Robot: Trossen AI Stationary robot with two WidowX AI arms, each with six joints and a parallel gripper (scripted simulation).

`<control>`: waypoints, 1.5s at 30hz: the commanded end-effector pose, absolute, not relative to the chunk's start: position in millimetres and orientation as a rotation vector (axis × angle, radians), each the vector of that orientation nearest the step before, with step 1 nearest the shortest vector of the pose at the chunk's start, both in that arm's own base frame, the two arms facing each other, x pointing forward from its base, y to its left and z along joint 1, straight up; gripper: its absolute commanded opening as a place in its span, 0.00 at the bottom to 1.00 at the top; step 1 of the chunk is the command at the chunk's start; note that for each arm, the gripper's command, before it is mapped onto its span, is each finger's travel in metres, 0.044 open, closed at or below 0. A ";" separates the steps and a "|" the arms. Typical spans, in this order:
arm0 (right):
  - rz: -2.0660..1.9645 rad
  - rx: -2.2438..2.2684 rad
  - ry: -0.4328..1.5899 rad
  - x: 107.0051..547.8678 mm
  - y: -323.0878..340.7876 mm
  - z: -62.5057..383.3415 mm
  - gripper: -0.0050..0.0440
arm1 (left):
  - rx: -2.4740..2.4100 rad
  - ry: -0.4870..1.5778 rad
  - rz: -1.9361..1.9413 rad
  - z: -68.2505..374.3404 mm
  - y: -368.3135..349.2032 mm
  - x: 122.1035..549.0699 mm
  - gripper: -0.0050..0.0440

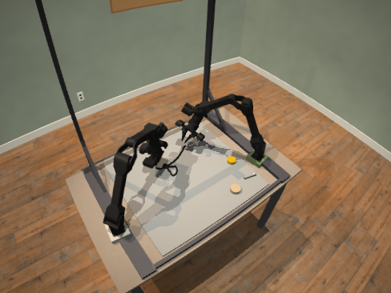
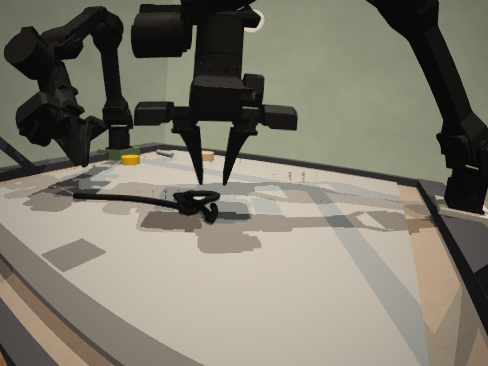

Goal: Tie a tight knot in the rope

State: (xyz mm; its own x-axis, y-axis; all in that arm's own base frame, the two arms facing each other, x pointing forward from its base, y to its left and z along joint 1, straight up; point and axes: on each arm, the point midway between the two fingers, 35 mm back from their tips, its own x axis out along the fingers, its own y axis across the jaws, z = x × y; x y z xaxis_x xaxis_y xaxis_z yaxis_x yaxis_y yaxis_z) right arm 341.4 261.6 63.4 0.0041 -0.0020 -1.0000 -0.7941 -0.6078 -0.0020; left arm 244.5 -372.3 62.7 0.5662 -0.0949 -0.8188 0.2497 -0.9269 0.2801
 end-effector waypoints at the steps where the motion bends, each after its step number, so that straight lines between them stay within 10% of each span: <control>1: 1.653 -1.679 0.793 343.5 263.7 73.3 0.36 | 2.430 0.109 -1.288 69.4 -374.4 245.5 0.28; 45: 1.653 -1.679 0.793 343.5 263.7 73.3 0.36 | 2.430 0.109 -1.288 29.3 -375.2 245.9 0.28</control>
State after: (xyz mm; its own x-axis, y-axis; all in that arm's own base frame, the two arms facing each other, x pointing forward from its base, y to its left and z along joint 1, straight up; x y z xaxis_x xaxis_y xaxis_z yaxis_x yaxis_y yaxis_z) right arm 341.4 261.6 63.4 0.0041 -0.0019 -1.0000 -0.7939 -0.6080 -0.0021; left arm 245.3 -374.2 29.4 0.5696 -0.1026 -0.8155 0.2485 -0.9242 0.2899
